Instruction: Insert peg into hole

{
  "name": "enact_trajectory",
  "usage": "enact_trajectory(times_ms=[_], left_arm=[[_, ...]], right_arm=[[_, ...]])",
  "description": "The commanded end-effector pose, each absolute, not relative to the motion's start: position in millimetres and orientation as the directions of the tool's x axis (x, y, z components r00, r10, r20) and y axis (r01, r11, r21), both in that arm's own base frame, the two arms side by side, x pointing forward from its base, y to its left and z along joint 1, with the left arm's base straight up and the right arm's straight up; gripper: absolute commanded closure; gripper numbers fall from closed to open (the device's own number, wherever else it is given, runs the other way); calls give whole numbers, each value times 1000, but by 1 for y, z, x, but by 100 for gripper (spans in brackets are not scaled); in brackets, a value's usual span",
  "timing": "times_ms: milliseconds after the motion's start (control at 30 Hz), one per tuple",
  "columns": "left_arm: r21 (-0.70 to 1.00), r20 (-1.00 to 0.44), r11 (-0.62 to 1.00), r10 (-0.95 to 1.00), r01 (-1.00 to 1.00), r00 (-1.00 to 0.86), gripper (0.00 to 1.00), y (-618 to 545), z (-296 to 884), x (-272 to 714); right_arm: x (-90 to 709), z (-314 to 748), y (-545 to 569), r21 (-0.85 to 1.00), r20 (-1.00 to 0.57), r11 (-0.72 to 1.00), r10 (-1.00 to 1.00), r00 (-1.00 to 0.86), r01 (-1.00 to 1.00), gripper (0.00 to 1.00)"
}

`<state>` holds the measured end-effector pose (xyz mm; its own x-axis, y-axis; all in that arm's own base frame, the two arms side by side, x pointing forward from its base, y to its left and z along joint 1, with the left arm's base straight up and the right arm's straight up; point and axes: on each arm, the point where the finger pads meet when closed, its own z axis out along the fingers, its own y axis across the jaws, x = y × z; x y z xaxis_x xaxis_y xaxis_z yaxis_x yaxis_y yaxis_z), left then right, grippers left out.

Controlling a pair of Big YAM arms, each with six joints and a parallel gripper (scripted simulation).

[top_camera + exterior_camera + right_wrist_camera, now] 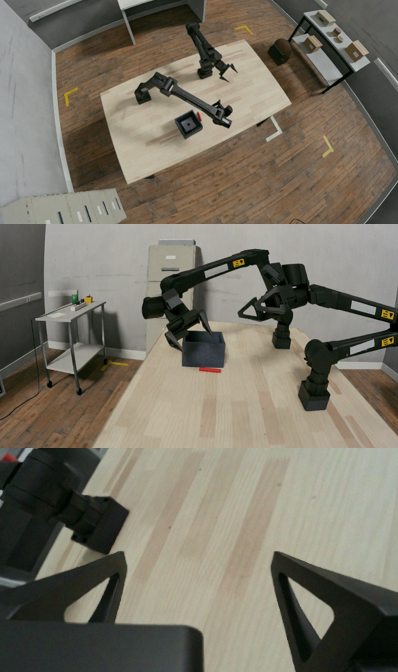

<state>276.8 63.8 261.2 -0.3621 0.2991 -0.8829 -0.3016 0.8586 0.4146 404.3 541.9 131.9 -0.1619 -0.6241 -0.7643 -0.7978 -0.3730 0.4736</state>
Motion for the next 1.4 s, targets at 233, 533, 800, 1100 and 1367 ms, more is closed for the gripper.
enact_trajectory(times_ms=[233, 533, 800, 1100, 1367], left_arm=[[408, -890, 859, 297, -310, -346, 0, 64, 271, 278], [408, -890, 859, 297, -310, -346, 0, 64, 271, 278], [581, -744, 807, 477, -101, -468, 0, 60, 262, 286], [560, -574, 747, 662, 358, -483, 0, 28, 212, 289], [313, -609, 605, 719, 732, -334, 0, -17, 183, 268]], right_arm=[[407, 147, 545, 445, -782, -384, -606, -143, -809, 0], [407, 147, 545, 445, -782, -384, -606, -143, -809, 0], [406, 148, 520, 407, -771, -331, -624, -126, -851, 0], [393, 123, 462, 254, -715, -203, -698, -43, -946, 0], [379, 98, 400, 83, -648, -66, -762, -3, -994, 0]])
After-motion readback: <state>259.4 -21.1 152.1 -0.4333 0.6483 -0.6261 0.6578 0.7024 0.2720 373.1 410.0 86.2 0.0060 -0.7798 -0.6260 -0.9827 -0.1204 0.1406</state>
